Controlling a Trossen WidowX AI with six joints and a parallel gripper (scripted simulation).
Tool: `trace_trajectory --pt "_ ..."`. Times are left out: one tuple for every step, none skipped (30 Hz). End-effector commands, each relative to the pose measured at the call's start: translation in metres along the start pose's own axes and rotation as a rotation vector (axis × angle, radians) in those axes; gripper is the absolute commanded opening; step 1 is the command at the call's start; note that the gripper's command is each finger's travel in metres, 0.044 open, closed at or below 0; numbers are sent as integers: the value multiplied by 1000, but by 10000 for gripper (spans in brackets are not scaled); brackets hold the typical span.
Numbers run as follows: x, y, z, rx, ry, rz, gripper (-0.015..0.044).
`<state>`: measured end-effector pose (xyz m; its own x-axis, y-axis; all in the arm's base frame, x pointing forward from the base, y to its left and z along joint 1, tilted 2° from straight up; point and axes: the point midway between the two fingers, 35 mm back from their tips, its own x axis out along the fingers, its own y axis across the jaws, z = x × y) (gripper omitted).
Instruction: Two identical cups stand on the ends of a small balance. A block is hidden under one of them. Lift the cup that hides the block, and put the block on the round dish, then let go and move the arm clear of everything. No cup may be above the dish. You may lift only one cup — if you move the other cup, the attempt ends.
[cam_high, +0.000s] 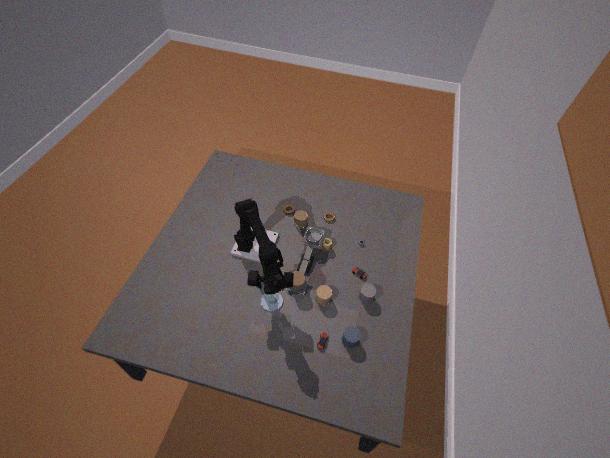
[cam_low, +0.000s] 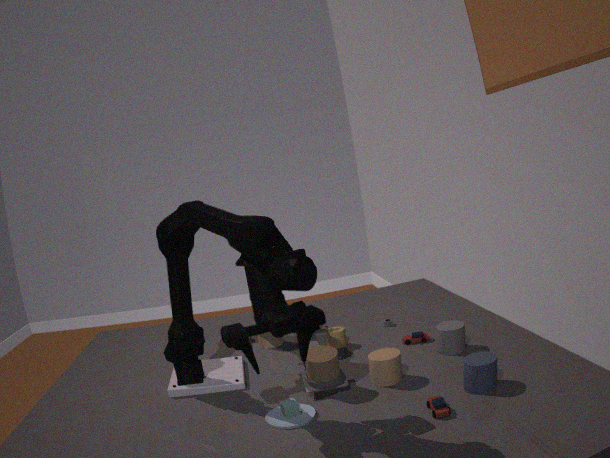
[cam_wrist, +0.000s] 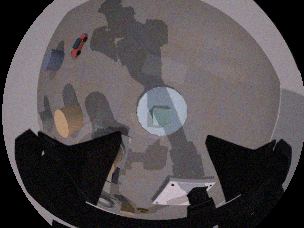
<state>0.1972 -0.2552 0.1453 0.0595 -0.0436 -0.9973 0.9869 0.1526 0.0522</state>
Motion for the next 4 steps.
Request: trace_trajectory --pt "-4 -1 -1 -2 4 -2 440" --pt "-4 -1 -1 -2 4 -2 440" --pt "-4 -1 -1 -2 4 -2 440" --pt "-4 -1 -1 -2 4 -2 440"
